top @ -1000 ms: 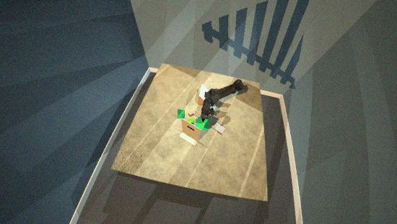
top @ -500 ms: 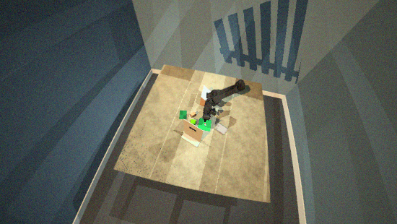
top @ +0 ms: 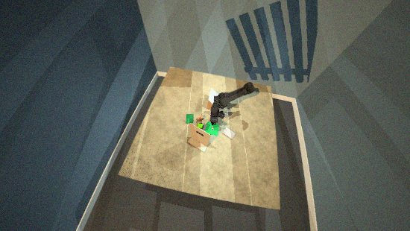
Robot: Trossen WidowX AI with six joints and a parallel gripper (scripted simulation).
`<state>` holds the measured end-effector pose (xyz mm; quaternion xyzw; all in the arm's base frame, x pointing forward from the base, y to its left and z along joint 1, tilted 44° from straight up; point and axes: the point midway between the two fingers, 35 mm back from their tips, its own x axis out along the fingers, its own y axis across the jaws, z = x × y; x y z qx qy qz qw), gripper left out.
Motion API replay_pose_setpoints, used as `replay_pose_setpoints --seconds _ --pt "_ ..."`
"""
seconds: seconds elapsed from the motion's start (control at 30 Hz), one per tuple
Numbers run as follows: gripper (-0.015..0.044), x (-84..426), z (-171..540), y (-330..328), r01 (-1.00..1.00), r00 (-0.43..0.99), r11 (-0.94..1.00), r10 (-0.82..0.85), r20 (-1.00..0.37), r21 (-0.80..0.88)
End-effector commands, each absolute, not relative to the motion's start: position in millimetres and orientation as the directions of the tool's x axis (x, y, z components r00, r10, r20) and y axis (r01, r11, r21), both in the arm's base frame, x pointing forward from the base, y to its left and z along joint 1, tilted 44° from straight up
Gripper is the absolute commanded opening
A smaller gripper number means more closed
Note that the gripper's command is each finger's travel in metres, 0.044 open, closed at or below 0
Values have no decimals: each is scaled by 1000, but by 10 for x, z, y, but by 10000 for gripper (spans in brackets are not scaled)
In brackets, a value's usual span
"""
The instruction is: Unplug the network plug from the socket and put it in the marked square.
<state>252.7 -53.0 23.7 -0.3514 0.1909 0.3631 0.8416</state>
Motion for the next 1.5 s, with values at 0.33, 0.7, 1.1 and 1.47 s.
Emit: replay_pose_setpoints --seconds 0.33,0.7,1.1,1.47 --pt "156 2499 365 -627 -743 667 484 478 -572 -462" --pt "156 2464 466 -701 -742 668 486 478 -570 -462" --pt "156 2418 587 -774 -739 672 489 479 -565 -464" --pt "156 2409 709 -945 -739 668 504 469 -577 -446"
